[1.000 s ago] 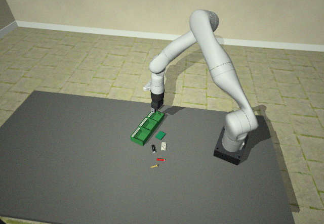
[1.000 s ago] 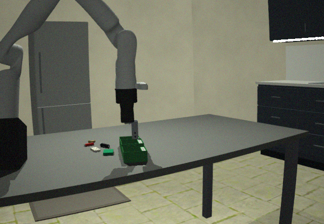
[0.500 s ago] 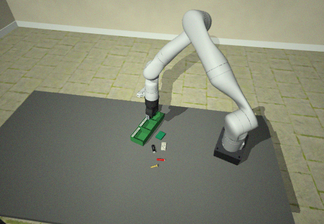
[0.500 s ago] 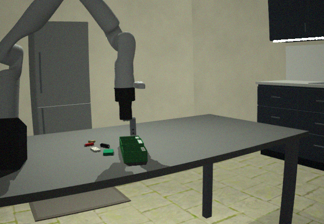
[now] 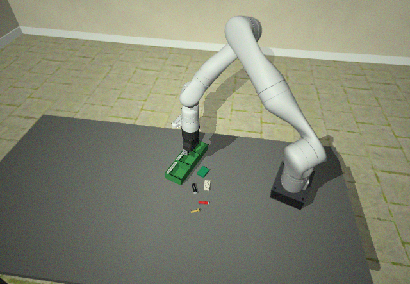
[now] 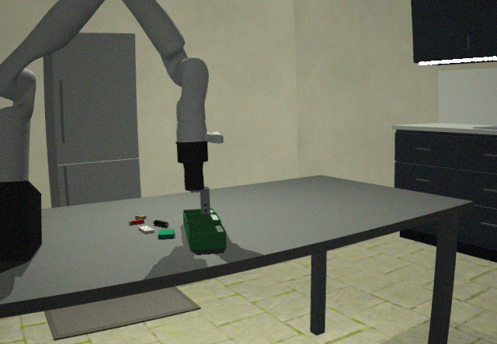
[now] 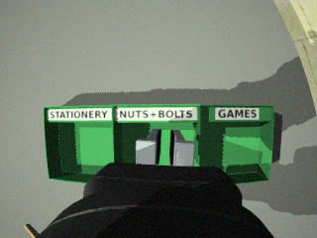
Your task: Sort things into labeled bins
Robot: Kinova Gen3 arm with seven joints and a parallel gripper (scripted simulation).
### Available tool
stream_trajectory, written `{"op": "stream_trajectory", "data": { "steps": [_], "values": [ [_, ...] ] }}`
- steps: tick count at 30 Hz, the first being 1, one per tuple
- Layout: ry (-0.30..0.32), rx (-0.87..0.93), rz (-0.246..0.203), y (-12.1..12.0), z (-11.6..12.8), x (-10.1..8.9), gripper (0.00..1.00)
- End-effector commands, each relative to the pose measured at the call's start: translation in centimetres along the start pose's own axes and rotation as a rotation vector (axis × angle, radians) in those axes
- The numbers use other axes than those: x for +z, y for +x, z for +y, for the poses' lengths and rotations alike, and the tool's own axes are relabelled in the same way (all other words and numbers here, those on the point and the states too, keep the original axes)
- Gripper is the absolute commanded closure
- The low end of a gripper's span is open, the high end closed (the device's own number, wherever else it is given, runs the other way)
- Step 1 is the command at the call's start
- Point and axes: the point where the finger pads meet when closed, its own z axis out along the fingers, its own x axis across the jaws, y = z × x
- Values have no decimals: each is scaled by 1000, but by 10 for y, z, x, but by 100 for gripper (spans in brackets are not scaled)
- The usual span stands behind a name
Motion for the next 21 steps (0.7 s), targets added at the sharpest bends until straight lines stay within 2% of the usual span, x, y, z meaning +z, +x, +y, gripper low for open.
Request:
{"op": "stream_trajectory", "data": {
  "steps": [1, 14, 21],
  "values": [
    [-8, -4, -4, -3, 2, 10, 69],
    [-8, -4, -4, -4, 3, 40, 69],
    [-8, -4, -4, -4, 3, 40, 69]
  ]
}}
